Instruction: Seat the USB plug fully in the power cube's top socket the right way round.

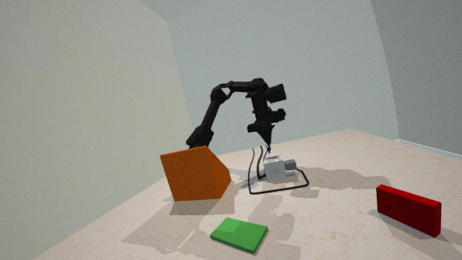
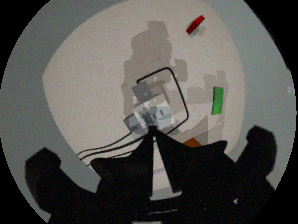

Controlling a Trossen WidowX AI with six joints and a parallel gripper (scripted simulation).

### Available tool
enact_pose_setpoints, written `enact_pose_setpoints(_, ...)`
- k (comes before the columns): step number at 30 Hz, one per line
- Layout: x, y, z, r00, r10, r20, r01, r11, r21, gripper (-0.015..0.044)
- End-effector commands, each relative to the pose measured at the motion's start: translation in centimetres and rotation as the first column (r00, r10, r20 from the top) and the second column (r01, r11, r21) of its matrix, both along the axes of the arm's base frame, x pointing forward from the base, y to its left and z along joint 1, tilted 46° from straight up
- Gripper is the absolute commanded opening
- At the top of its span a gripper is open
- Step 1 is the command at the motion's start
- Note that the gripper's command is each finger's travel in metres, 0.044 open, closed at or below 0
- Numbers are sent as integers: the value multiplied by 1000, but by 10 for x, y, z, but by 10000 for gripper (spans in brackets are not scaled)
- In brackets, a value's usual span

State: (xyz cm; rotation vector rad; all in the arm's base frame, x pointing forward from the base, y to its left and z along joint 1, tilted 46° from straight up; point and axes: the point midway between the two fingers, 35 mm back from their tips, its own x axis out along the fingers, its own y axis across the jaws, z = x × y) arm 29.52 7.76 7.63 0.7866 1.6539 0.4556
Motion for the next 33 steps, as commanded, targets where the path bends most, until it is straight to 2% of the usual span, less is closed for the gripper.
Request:
enact_pose_setpoints(1,0,0,0,996,66,67,-66,998,5,0)
enact_pose_setpoints(16,0,0,0,885,321,338,-335,942,-19,0)
enact_pose_setpoints(33,0,0,0,599,539,592,-587,799,-134,0)
